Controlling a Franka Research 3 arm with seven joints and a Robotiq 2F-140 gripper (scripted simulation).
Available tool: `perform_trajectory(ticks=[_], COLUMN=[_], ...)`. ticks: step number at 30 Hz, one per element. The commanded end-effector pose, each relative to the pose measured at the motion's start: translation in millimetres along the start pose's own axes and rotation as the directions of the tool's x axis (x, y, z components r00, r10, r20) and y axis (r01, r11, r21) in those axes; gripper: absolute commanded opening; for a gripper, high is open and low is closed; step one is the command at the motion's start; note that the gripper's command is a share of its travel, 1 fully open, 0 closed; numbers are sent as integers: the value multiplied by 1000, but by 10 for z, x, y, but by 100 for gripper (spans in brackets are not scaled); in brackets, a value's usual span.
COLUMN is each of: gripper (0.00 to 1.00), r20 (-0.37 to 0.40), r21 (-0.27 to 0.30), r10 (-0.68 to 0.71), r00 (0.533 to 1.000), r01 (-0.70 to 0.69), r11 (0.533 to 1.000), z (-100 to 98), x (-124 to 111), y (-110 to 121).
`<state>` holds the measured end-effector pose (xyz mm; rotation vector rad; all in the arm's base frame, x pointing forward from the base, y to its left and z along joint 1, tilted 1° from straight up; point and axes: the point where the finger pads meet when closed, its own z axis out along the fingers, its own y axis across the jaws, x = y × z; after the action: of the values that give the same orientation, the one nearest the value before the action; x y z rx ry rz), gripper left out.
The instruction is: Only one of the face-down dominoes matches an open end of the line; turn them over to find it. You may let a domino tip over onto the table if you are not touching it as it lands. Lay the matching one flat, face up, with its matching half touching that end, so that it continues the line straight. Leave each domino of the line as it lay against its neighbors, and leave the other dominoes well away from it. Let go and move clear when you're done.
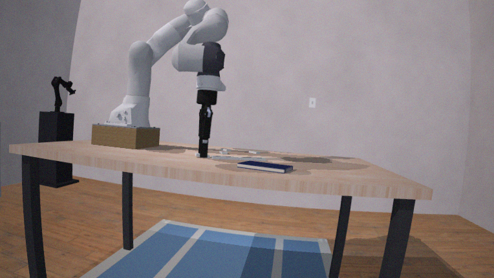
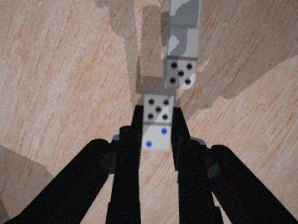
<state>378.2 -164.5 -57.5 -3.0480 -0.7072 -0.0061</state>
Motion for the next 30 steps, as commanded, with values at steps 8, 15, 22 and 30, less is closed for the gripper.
perform_trajectory(ticks=[8, 15, 22, 30], gripper=[22, 22, 22, 22], r20=[2, 2, 2, 2], r21=[-2, -2, -2, -2], r10=[9, 9, 9, 9], r00=[1000, 1000, 1000, 1000], r01=[-9, -9, -9, -9], r11=[1000, 1000, 1000, 1000], z=[16, 16, 16, 16], x=[5, 9, 10, 10], y=[-46, -63, -68, -69])
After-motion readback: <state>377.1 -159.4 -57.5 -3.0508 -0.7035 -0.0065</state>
